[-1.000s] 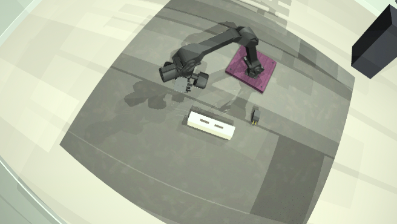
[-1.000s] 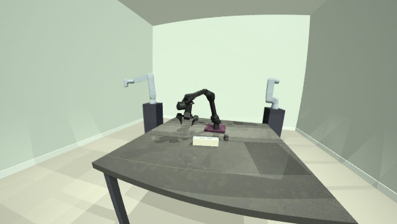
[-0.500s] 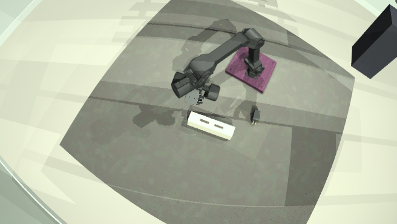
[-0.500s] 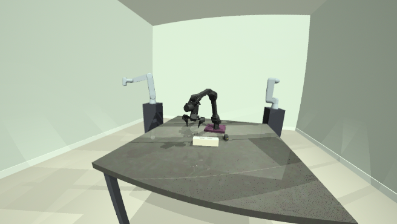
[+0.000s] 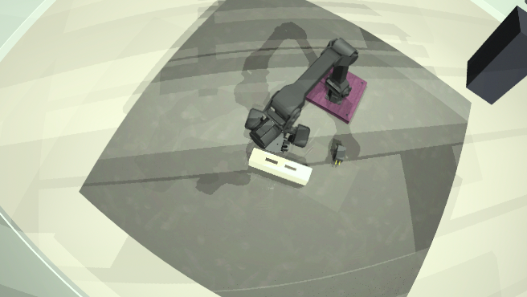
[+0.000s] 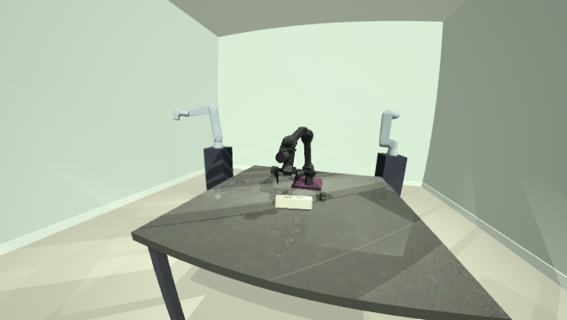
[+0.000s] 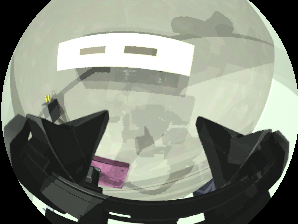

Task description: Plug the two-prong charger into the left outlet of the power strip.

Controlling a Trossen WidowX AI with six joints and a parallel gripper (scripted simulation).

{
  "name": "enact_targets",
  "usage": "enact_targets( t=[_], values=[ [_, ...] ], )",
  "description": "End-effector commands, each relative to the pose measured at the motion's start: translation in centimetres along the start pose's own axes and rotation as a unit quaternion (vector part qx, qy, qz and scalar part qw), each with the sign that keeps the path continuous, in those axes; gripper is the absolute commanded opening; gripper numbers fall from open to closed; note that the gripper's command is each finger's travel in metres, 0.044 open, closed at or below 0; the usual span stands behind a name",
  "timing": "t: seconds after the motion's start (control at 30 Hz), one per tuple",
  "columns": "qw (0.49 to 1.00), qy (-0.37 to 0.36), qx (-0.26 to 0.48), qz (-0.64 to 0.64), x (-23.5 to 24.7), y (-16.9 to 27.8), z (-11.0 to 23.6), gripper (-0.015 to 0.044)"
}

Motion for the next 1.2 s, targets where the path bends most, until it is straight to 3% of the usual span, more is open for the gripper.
enact_targets(
  t=[0.0, 1.17],
  values=[
    [1.000, -0.004, -0.005, -0.002, 1.6, -0.1, 0.1, 0.0440],
    [0.999, -0.039, -0.005, -0.002, 15.1, 2.0, -0.5, 0.0440]
  ],
)
Point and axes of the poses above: the point midway between the two fingers, 35 mm back from their tips, its own z axis back along the fingers, its own x axis across the jaws, y = z × x, the point moved 10 cm from there along z, back along the fingers, and after that the axes turned 6 degrees about -z, right-handed, at the moved point
